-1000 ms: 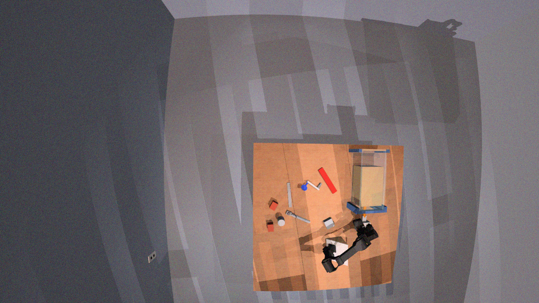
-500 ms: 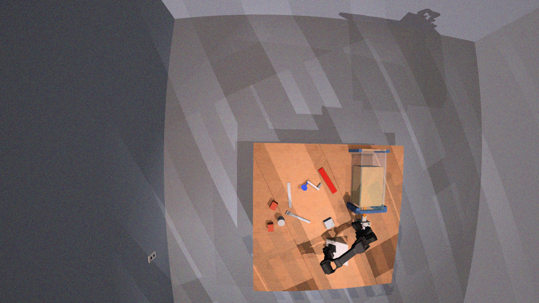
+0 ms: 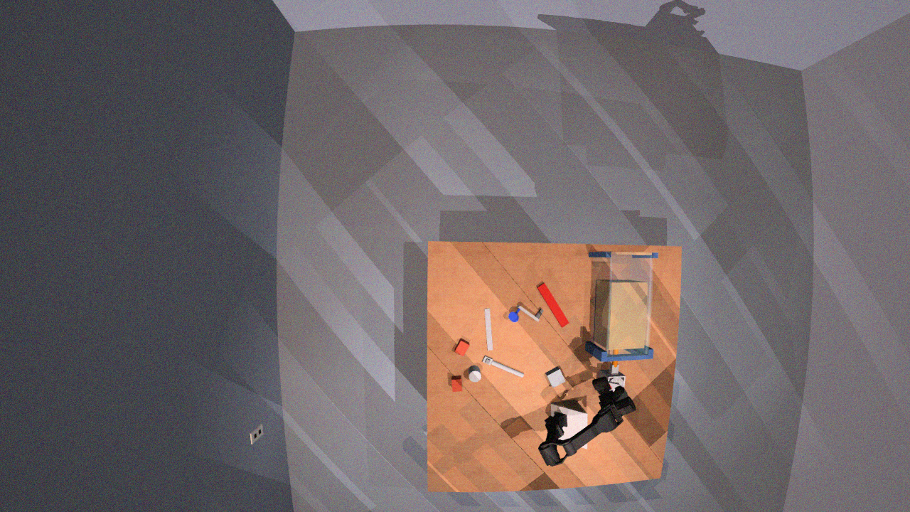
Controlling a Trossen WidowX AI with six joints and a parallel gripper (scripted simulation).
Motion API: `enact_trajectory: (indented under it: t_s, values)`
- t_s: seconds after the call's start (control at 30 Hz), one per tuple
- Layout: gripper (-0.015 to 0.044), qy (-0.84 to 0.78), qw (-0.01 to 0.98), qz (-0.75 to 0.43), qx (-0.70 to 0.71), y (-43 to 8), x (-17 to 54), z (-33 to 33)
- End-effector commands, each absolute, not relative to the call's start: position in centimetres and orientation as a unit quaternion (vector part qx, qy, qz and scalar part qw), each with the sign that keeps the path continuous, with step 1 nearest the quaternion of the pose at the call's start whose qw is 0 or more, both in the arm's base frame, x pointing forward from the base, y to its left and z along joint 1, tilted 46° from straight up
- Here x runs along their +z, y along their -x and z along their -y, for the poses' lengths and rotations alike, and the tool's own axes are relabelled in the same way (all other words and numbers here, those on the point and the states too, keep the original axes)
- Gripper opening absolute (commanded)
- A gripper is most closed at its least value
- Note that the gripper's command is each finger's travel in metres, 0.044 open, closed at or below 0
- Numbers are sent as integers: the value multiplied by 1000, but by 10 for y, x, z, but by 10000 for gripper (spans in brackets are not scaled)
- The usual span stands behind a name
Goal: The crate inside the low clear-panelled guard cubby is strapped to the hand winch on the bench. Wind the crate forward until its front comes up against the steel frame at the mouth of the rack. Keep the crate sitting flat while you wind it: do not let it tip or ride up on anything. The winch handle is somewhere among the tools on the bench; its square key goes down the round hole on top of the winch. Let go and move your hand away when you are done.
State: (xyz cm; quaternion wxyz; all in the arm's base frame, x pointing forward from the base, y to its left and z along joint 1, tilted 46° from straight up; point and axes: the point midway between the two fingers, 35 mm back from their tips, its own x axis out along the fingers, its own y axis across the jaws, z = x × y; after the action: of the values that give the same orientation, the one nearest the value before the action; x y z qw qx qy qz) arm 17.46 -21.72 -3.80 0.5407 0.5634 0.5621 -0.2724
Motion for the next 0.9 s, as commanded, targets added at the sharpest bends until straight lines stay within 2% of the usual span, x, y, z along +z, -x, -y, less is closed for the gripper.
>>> enact_trajectory:
  t_s: [0.0, 0.87]
  values:
    - [0, -563, 529, -571, -278, -161, -38, 212]
    - [0, -562, 529, -571, -279, -130, -38, 210]
